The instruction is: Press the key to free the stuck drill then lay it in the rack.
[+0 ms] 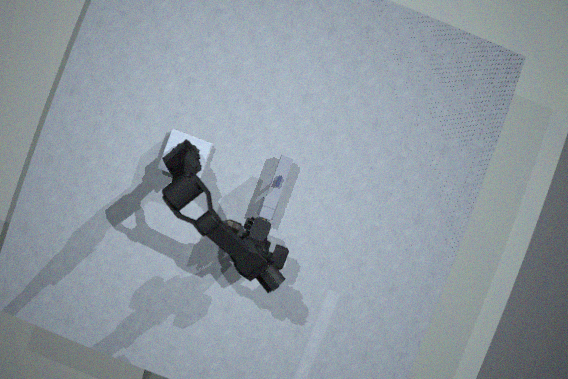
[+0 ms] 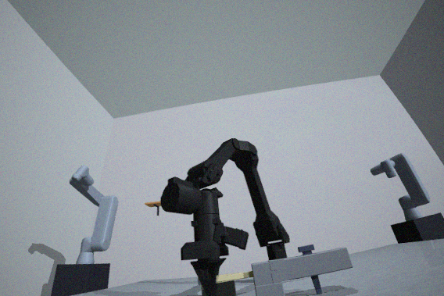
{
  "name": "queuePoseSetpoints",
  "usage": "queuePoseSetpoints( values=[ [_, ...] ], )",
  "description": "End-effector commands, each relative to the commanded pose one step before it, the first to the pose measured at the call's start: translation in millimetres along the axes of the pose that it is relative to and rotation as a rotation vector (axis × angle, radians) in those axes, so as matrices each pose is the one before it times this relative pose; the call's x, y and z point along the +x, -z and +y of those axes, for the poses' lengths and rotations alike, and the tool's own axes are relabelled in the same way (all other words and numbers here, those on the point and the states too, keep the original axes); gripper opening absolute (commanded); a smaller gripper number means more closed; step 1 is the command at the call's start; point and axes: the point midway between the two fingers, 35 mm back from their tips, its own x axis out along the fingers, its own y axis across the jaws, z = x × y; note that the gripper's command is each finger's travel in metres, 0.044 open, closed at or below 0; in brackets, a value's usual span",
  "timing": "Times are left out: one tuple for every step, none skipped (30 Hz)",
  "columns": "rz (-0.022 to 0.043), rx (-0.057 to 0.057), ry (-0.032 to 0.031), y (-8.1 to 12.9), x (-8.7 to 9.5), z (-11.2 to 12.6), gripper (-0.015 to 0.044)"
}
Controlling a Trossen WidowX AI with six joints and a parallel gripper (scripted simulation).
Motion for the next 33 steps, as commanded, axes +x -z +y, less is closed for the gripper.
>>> queuePoseSetpoints(
  values=[
    [-0.00345, -0.0044, -0.00013, 6.68, 0.54, -0.91, 0.0],
    [0.00015, 0.0, -0.00001, 1.76, -0.02, 0.0, 0.0],
    [0.00015, 0.0, -0.00001, 1.82, -0.02, 0.0, 0.0],
    [0.00016, 0.0, -0.00001, 1.89, -0.02, 0.0, 0.0],
    [0.00007, 0.0, 0.0, 0.82, -0.01, -0.01, 0.0],
    [0.00005, 0.0, 0.0, 0.65, -0.01, 0.0, 0.0],
    [0.00011, 0.0, 0.0, 1.31, -0.01, 0.0, 0.0],
    [0.00014, 0.0, -0.00001, 1.64, -0.02, 0.0, 0.0],
    [0.00013, 0.0, 0.0, 1.57, -0.02, 0.0, 0.0],
    [0.00012, 0.0, 0.0, 1.51, -0.01, 0.0, 0.0],
    [0.00013, 0.0, 0.0, 1.56, -0.02, 0.0, 0.0],
    [0.00014, 0.0, -0.00001, 1.66, -0.02, 0.0, 0.0],
    [0.00014, 0.0, -0.00001, 1.73, -0.02, 0.0, 0.0],
    [0.00015, 0.0, -0.00001, 1.8, -0.02, 0.01, 0.0],
    [0.00015, 0.0, -0.00001, 1.86, -0.03, 0.01, 0.0],
    [0.00016, 0.0, -0.00001, 1.93, -0.03, 0.01, 0.0],
    [0.00007, 0.0, 0.0, 0.81, -0.01, 0.0, 0.0],
    [0.00005, 0.0, 0.0, 0.64, -0.01, 0.01, 0.0],
    [0.00011, 0.0, 0.0, 1.33, -0.02, 0.01, 0.0],
    [0.00014, 0.0, -0.00001, 1.68, -0.02, 0.01, 0.0],
    [0.00013, 0.0, -0.00001, 1.58, -0.02, 0.0, 0.0],
    [0.00013, 0.0, 0.0, 1.52, -0.02, 0.0, 0.0],
    [0.00013, 0.0, -0.00001, 1.57, -0.02, 0.0, 0.0],
    [-0.00005, 0.0, 0.0, -0.62, -0.49, 0.1, 0.0],
    [-0.00008, 0.0, -0.00001, -1.01, -1.17, 0.2, 0.0],
    [-0.00006, 0.0, -0.00002, -0.8, -1.72, 0.34, 0.0],
    [0.0, 0.0, -0.00002, -0.07, -0.67, 0.31, 0.0],
    [-0.00001, 0.0, -0.00002, -0.15, -0.31, 0.29, 0.0],
    [-0.00001, 0.0, -0.00002, -0.17, -0.23, 0.26, 0.0],
    [-0.00001, 0.0, -0.00002, -0.13, -0.42, 0.22, 0.0],
    [0.0, 0.0, -0.00001, 0.03, -0.35, 0.09, 0.0],
    [0.0, 0.0, -0.00001, 0.02, -0.39, 0.11, 0.0],
    [0.0, 0.0, -0.00001, 0.01, -0.42, 0.1, 0.0]
  ],
)
